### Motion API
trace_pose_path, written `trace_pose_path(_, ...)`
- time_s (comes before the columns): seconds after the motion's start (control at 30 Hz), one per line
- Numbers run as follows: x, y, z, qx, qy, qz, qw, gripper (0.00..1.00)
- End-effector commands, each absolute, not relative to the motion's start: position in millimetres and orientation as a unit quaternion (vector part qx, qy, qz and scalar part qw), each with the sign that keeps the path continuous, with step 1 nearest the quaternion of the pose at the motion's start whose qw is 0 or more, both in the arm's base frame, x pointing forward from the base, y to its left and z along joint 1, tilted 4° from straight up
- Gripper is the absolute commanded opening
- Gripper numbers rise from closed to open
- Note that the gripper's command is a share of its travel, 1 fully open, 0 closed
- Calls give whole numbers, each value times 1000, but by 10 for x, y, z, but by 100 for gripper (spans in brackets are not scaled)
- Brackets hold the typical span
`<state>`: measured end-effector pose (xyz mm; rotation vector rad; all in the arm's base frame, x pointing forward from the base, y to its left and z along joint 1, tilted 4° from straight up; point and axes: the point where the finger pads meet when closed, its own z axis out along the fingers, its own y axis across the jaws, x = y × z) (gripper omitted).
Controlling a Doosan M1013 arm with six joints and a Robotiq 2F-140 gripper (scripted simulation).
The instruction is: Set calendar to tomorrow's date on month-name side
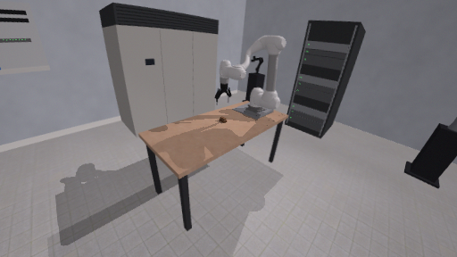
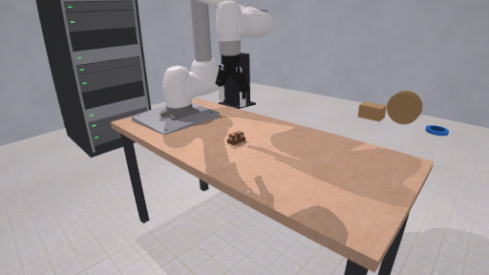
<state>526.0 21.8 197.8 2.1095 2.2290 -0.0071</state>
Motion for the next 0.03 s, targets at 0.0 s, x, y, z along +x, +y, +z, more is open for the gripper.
trace_pose_path(0.0,5260,218,1979,687,726,-2,36,100)
